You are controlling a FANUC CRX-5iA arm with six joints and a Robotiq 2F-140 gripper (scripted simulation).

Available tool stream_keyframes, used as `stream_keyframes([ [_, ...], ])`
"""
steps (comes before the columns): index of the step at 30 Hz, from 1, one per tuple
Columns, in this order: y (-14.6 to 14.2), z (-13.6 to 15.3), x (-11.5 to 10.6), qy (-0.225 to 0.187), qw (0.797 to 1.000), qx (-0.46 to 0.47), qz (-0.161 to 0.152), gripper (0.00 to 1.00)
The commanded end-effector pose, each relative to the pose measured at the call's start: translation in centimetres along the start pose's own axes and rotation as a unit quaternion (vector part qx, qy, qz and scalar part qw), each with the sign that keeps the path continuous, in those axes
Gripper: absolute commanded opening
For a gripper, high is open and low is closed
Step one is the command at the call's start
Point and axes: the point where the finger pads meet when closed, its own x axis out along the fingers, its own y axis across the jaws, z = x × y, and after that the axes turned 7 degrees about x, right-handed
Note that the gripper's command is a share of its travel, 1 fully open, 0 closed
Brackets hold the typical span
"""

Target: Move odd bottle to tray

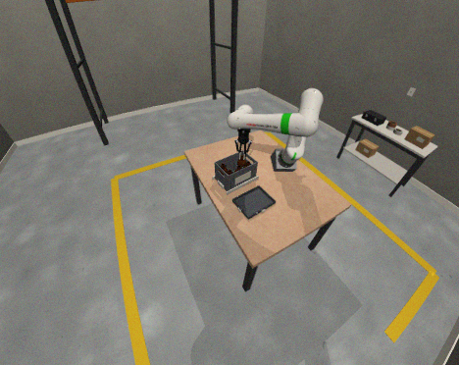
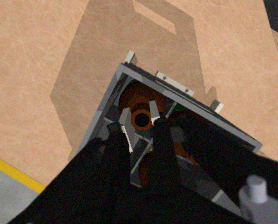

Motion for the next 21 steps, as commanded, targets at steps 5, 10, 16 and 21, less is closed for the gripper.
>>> stream_keyframes([
  [5, -0.03, -0.01, -0.05, 0.0, 1.0, 0.0, 0.0, 0.1],
  [10, -0.03, -0.01, -0.05, 0.0, 1.0, 0.0, 0.0, 0.1],
  [16, -0.04, -0.01, -0.15, 0.0, 1.0, 0.0, 0.0, 0.1],
  [21, -0.05, 0.0, -0.27, 0.0, 1.0, 0.0, 0.0, 0.1],
])
